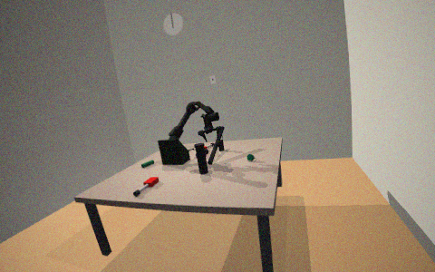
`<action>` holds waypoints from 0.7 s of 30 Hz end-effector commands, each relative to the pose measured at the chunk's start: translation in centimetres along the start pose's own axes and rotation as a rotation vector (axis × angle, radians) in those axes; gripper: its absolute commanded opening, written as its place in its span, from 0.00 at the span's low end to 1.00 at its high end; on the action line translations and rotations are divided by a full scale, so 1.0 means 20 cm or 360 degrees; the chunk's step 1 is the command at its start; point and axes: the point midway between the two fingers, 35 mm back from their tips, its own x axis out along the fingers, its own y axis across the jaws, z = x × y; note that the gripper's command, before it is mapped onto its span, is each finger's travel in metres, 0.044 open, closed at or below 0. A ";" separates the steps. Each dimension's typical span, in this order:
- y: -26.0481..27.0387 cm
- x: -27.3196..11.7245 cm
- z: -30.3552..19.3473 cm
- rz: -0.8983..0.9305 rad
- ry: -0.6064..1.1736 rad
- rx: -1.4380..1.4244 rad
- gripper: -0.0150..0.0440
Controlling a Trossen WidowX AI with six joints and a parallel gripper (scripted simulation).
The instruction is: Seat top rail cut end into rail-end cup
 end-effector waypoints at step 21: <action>-0.02 0.26 -0.01 -0.0135 0.0000 0.0324 1.00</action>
